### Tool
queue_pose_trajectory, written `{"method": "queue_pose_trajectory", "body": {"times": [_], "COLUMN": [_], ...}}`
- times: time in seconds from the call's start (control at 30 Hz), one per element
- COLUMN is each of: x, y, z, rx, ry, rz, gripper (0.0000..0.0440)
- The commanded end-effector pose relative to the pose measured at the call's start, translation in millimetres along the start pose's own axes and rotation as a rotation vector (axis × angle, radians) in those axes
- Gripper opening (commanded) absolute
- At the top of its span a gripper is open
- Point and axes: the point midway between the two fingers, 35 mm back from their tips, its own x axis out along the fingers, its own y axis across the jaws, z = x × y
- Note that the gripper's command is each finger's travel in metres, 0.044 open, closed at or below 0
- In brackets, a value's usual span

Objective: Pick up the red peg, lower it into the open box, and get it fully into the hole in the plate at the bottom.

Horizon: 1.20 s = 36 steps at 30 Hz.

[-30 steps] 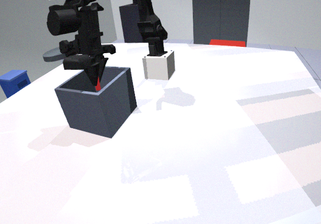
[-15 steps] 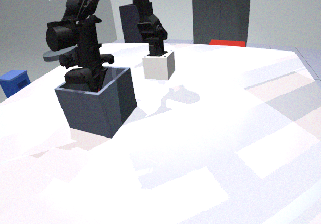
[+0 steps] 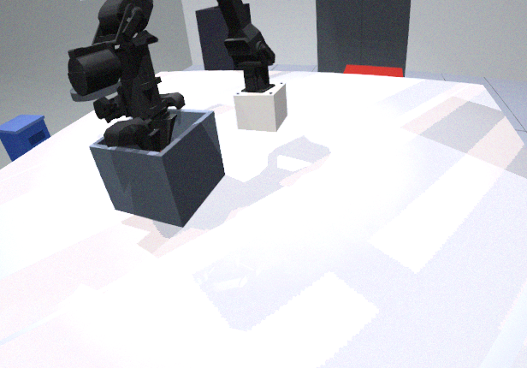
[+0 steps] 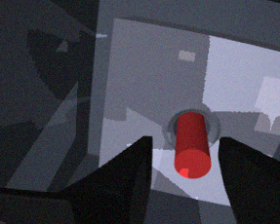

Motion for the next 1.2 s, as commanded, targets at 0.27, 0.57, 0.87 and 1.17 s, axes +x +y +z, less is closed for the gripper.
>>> {"method": "queue_pose_trajectory", "body": {"times": [0.27,0.57,0.87,1.17], "x": [-7.4,-12.6,-17.3,-20.4], "y": [6.8,6.4,3.3,-0.5], "z": [6.8,13.8,21.3,28.6], "rx": [0.023,0.047,0.075,0.096], "ry": [0.127,0.177,0.204,0.217], "rz": [0.017,0.016,0.005,-0.006], "gripper": [0.0183,0.0217,0.0248,0.0172]}}
